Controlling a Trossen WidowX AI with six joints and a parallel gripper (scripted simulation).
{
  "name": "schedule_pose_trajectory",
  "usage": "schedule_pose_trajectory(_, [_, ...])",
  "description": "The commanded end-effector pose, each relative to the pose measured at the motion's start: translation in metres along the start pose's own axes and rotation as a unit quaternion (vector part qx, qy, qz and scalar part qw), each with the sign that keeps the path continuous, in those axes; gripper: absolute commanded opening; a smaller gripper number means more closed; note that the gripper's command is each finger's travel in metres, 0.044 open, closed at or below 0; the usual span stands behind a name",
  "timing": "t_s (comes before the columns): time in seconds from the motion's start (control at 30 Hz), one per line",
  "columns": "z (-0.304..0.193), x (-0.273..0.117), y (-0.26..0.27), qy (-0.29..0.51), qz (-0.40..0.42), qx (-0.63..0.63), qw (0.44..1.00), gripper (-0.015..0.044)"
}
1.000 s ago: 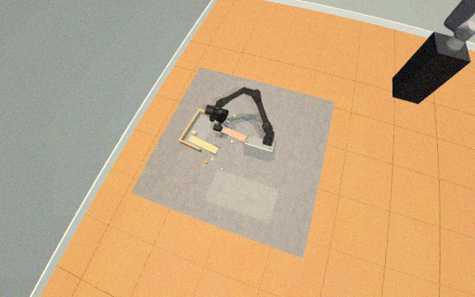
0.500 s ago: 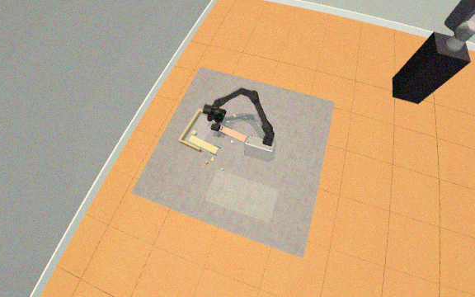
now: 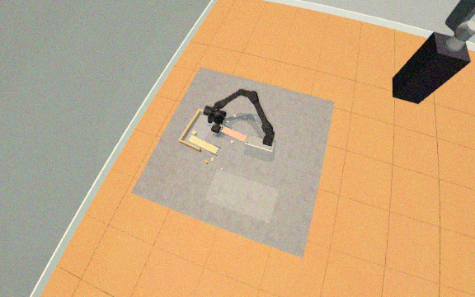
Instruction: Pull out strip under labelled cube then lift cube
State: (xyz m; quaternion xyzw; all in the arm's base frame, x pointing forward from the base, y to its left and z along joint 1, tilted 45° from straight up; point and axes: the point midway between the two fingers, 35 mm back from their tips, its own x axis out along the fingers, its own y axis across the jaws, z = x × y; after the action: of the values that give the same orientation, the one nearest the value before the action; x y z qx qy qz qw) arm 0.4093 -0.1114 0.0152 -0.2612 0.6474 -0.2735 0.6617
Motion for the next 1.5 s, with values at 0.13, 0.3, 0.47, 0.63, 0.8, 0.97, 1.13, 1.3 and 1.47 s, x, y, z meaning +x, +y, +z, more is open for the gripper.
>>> schedule_pose_trajectory(0.13, [-0.003,0.015,0.000,0.004,-0.003,-0.004,1.000,0.0250])
schedule_pose_trajectory(0.3, [-0.003,0.021,0.000,0.004,-0.003,-0.004,1.000,0.0250])
schedule_pose_trajectory(0.47, [-0.002,0.019,0.000,0.002,-0.001,-0.001,1.000,0.0198])
schedule_pose_trajectory(0.63, [-0.002,0.019,0.000,0.002,-0.001,-0.001,1.000,0.0125])
schedule_pose_trajectory(0.8, [-0.002,0.019,0.000,0.002,-0.001,-0.001,1.000,0.0072])
schedule_pose_trajectory(0.97, [-0.012,0.010,0.003,0.003,0.000,-0.002,1.000,0.0000])
schedule_pose_trajectory(1.13, [-0.032,-0.006,0.008,0.004,0.000,-0.003,1.000,0.0000])
schedule_pose_trajectory(1.3, [-0.054,-0.020,0.013,0.005,-0.001,-0.005,1.000,0.0000])
schedule_pose_trajectory(1.47, [-0.061,-0.024,0.014,0.006,-0.002,-0.005,1.000,0.0000])
